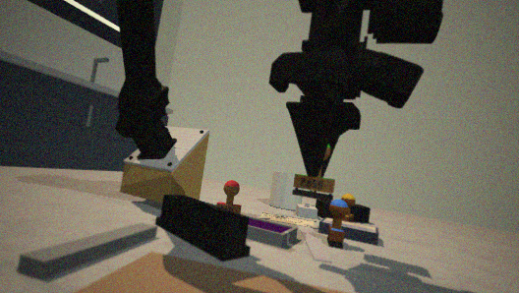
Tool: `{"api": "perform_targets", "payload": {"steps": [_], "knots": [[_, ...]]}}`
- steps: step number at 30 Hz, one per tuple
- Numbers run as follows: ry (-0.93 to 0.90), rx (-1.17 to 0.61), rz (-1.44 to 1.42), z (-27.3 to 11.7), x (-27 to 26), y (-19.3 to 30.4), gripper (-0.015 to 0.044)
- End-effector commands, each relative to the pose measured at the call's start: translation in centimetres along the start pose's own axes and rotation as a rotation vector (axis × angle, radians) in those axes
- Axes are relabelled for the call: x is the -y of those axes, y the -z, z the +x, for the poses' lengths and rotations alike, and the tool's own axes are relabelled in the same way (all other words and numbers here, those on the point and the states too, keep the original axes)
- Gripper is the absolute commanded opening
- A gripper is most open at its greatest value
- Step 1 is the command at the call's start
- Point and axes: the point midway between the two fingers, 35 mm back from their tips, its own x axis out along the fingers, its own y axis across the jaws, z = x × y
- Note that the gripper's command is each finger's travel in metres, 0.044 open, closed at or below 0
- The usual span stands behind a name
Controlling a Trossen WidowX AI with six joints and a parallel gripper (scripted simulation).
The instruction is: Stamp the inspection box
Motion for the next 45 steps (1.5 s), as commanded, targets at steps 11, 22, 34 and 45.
{"api": "perform_targets", "payload": {"steps": [11, 22, 34, 45], "knots": [[-0.004, 0.001, -0.001, -0.4, -3.6, 4.3, 0.0], [-0.001, -0.001, -0.003, -0.2, -5.8, 8.0, 0.0], [-0.001, -0.001, -0.004, 0.4, -5.9, 8.0, 0.0], [-0.001, -0.001, -0.003, 1.1, -5.9, 8.0, 0.0]]}}
